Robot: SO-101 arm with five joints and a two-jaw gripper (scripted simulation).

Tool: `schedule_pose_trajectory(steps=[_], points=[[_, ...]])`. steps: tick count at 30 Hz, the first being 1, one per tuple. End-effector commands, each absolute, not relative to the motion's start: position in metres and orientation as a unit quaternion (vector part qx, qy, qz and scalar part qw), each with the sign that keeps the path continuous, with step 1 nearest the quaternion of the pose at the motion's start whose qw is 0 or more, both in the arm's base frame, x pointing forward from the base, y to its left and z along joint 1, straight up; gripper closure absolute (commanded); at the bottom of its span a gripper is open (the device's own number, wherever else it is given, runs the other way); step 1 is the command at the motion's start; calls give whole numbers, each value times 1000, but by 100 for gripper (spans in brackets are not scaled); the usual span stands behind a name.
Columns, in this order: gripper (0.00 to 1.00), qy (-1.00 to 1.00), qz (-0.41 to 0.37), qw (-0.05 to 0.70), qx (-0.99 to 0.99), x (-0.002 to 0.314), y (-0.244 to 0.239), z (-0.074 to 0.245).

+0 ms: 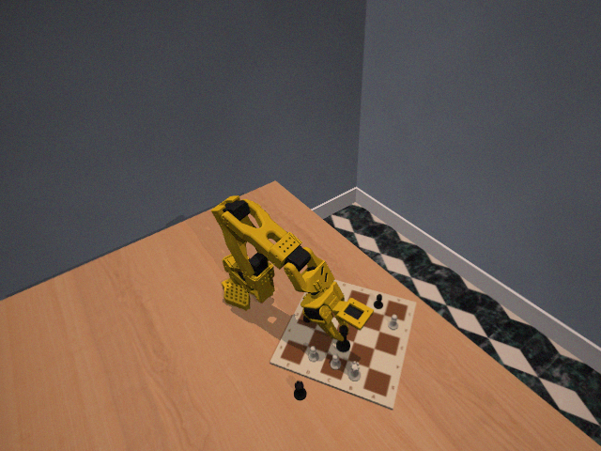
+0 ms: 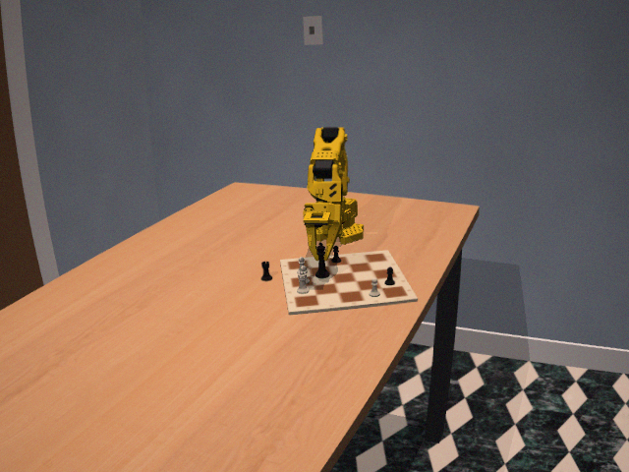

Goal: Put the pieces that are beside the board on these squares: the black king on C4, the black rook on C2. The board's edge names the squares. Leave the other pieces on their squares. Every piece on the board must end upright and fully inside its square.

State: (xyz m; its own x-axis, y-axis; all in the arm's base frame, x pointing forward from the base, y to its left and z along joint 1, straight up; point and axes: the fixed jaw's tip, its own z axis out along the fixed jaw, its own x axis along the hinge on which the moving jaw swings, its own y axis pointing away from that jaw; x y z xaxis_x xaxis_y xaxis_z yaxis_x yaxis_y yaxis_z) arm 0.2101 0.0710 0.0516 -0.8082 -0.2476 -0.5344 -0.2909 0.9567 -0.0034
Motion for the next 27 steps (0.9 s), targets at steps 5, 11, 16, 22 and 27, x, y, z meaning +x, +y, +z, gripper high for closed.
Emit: schedule_pose_trajectory(steps=[5, 11, 16, 22, 27], points=[[100, 951, 38, 267, -149, 207, 72, 45], [100, 951, 38, 267, -149, 206, 71, 42], [100, 951, 38, 267, -149, 203, 70, 38], [100, 951, 38, 267, -149, 202, 70, 37], [100, 951, 38, 267, -149, 202, 70, 37]])
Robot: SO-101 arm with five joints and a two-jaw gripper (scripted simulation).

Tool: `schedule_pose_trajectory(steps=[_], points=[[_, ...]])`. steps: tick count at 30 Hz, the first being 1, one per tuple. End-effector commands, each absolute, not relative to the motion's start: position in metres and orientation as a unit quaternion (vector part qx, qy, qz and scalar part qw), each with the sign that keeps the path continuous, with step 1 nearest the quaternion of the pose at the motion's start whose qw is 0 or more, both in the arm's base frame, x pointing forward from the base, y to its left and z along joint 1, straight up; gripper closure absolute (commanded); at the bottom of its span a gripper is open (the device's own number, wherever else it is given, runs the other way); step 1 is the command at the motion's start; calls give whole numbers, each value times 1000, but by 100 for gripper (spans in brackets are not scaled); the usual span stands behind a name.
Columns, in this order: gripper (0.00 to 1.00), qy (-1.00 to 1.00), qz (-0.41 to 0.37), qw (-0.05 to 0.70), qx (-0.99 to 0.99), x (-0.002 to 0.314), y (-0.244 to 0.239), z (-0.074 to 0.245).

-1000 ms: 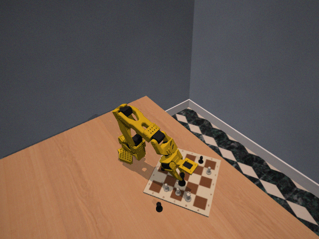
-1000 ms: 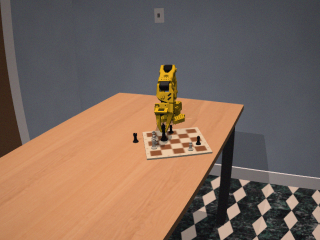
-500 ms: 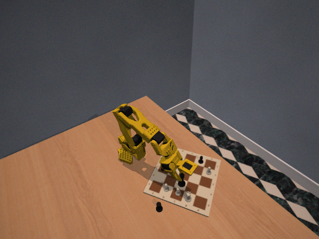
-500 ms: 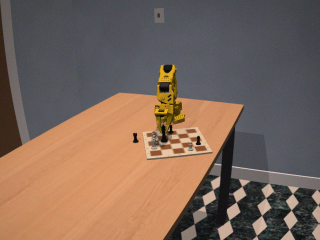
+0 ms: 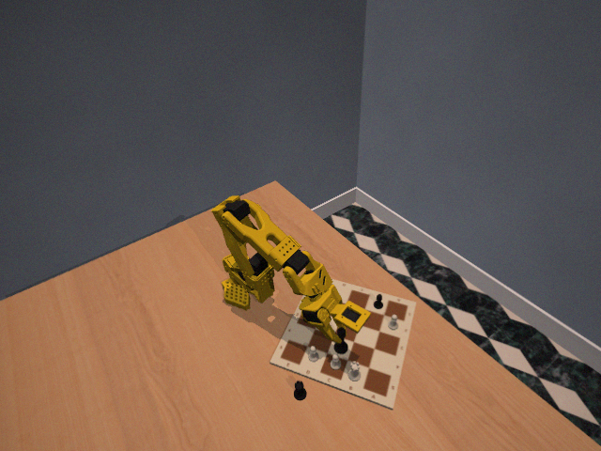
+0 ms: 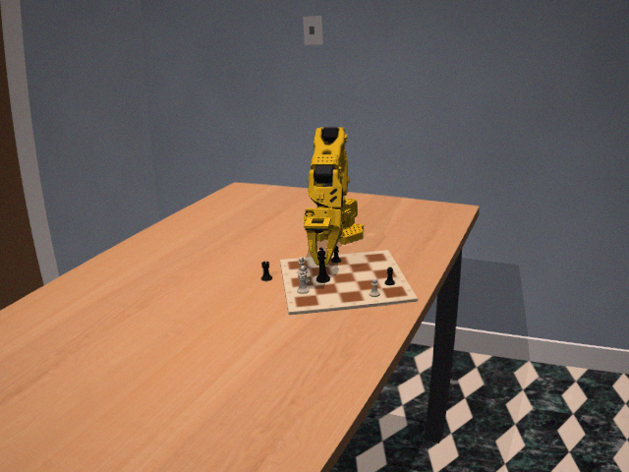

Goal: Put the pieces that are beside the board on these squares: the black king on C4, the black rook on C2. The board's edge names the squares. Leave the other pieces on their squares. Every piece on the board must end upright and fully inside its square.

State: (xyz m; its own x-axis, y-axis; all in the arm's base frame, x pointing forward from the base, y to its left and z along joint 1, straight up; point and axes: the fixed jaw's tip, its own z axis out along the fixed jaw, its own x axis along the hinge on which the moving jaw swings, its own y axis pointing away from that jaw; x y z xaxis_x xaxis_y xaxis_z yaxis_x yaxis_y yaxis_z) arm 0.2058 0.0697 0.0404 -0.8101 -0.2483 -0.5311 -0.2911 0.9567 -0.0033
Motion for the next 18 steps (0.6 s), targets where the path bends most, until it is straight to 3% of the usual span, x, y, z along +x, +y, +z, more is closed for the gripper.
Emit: schedule_pose_trajectory(steps=[1, 18], points=[[100, 951, 38, 267, -149, 202, 70, 38], [100, 951, 38, 267, -149, 201, 70, 39]])
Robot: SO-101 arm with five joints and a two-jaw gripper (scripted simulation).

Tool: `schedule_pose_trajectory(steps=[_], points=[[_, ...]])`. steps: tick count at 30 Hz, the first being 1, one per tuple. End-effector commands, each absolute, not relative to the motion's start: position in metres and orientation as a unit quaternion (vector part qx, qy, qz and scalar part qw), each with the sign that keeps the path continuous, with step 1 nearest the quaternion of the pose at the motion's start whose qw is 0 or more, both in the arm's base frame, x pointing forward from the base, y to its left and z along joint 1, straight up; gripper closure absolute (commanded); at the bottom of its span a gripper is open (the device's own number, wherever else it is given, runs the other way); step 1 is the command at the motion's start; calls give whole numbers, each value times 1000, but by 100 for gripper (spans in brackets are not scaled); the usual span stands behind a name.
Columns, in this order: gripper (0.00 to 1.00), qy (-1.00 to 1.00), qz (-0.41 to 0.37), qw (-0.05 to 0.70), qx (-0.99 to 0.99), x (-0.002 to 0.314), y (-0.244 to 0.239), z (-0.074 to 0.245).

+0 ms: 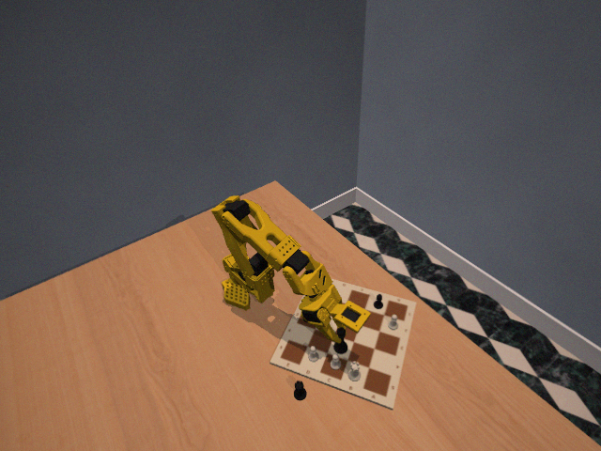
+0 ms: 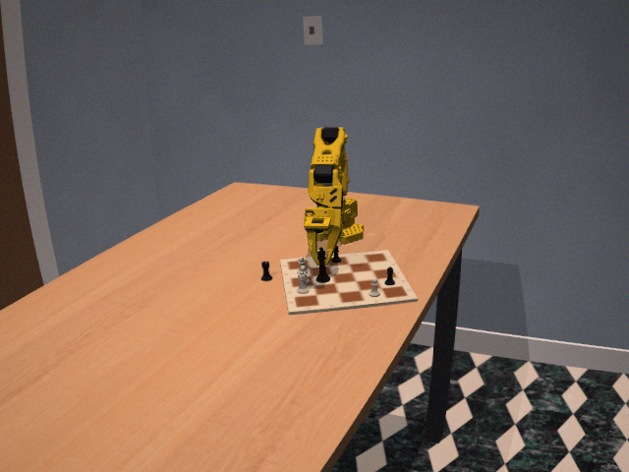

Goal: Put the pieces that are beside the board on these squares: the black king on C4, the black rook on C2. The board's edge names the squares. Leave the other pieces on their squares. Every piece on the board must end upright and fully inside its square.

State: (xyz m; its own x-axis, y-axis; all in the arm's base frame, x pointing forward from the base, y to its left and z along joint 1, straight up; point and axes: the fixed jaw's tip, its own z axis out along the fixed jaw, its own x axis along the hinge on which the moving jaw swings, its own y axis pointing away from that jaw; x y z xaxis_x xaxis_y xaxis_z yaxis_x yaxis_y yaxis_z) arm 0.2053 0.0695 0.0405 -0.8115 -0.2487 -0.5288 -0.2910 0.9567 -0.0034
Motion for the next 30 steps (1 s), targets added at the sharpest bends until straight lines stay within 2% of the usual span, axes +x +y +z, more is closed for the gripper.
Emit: schedule_pose_trajectory(steps=[1, 12, 30], points=[[100, 951, 38, 267, -149, 201, 70, 39], [99, 951, 38, 267, -149, 201, 70, 39], [88, 951, 38, 267, -149, 201, 70, 39]])
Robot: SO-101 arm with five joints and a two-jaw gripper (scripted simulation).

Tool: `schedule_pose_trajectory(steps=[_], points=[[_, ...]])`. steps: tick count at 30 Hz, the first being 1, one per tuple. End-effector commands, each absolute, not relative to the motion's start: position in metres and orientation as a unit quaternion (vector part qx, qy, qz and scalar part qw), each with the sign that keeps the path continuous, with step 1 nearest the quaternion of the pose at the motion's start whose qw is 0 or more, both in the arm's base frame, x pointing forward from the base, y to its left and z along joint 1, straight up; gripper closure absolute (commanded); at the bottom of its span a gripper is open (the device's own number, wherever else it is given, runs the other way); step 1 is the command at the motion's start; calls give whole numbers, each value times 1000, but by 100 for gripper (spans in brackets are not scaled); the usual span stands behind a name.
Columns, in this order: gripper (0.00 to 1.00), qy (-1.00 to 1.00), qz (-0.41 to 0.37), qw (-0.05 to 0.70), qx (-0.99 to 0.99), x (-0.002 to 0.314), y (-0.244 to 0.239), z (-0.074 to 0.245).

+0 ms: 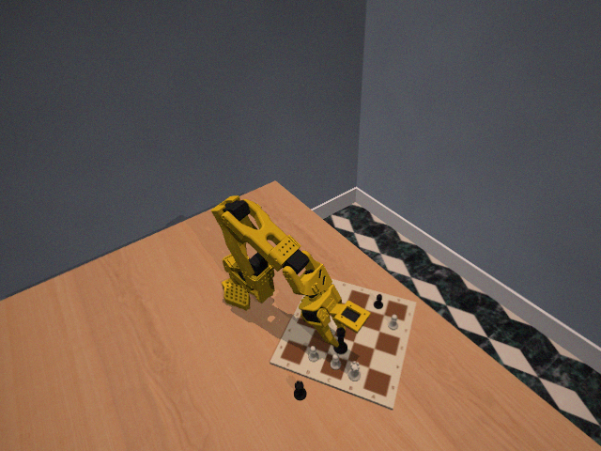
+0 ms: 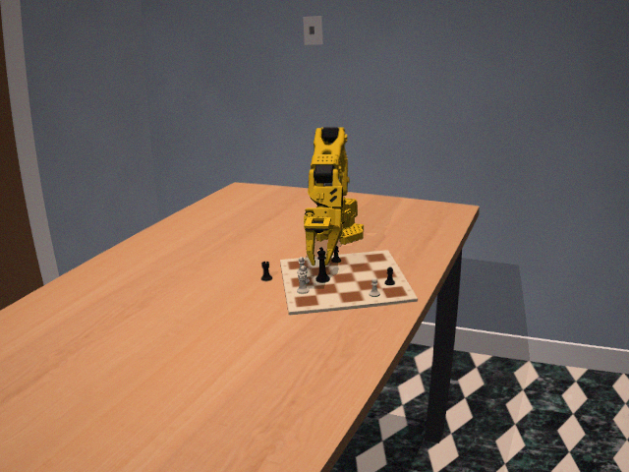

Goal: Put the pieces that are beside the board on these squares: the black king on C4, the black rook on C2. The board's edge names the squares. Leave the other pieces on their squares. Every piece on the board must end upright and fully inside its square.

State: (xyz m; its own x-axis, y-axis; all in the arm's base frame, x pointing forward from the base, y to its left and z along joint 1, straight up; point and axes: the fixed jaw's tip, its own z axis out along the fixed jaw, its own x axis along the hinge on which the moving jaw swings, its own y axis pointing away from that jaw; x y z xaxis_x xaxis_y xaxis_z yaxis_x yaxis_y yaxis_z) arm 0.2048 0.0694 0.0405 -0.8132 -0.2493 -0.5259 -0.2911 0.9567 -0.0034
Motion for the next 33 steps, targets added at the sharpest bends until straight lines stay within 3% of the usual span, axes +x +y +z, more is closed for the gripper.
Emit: schedule_pose_trajectory(steps=[1, 33], points=[[88, 951, 38, 267, -149, 201, 70, 39], [88, 951, 44, 266, -150, 200, 74, 42]])
